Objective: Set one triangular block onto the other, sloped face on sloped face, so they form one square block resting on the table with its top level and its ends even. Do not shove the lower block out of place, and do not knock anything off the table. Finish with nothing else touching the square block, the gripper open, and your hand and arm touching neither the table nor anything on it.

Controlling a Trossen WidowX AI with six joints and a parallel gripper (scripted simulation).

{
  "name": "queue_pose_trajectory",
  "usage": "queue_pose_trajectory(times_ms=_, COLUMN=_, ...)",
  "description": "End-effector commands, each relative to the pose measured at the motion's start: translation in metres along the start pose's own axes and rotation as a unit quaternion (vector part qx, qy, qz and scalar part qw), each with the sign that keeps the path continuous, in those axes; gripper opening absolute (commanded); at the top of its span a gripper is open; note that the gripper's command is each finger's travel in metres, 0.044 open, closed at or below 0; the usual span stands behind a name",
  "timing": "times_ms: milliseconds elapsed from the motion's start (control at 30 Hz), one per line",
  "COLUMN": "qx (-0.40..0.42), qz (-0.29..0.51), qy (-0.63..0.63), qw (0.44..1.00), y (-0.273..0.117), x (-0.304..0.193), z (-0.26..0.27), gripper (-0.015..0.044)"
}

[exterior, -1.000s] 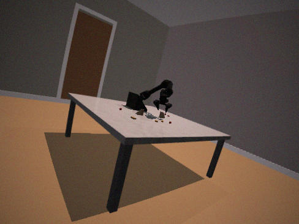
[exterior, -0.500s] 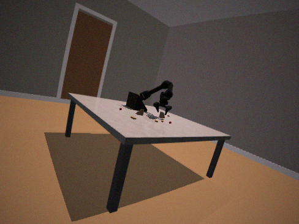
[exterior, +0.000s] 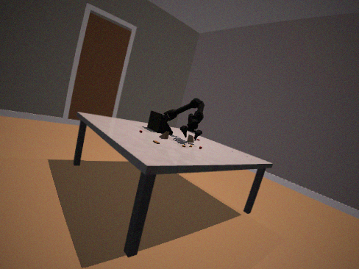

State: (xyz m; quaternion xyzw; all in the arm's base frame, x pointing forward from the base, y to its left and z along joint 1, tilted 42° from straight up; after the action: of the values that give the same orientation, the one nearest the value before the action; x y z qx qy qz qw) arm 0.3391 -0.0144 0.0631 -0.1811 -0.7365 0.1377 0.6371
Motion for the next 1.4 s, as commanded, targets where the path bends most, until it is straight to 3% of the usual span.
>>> queue_pose_trajectory(times_ms=0, qx=0.001, qz=-0.004, qy=-0.001, qw=1.0, y=0.007, x=0.003, z=0.001, gripper=0.044)
queue_pose_trajectory(times_ms=333, qx=0.003, qz=-0.007, qy=-0.005, qw=1.0, y=0.02, x=0.004, z=0.003, gripper=0.044)
queue_pose_trajectory(times_ms=667, qx=0.003, qz=-0.007, qy=-0.005, qw=1.0, y=0.02, x=0.004, z=0.003, gripper=0.0177)
queue_pose_trajectory(times_ms=900, qx=0.003, qz=-0.007, qy=-0.005, qw=1.0, y=0.02, x=0.004, z=0.003, gripper=0.0131)
queue_pose_trajectory(times_ms=1067, qx=0.004, qz=-0.005, qy=-0.006, qw=1.0, y=0.018, x=0.005, z=0.003, gripper=0.0)
queue_pose_trajectory(times_ms=1367, qx=-0.002, qz=0.044, qy=-0.004, qw=0.999, y=0.016, x=0.014, z=0.005, gripper=0.0)
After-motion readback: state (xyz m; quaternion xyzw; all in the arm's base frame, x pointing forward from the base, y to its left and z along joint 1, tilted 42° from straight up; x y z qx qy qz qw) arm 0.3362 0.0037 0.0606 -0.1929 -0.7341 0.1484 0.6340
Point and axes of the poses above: the point midway between the two fingers, 35 mm back from their tips, its own y axis out along the fingers, its own z axis across the jaws, x = y × z, the point moved 4 cm from there along -y, back along the fingers, and after that the axes turned 9 degrees about y, right-handed, at the moved point
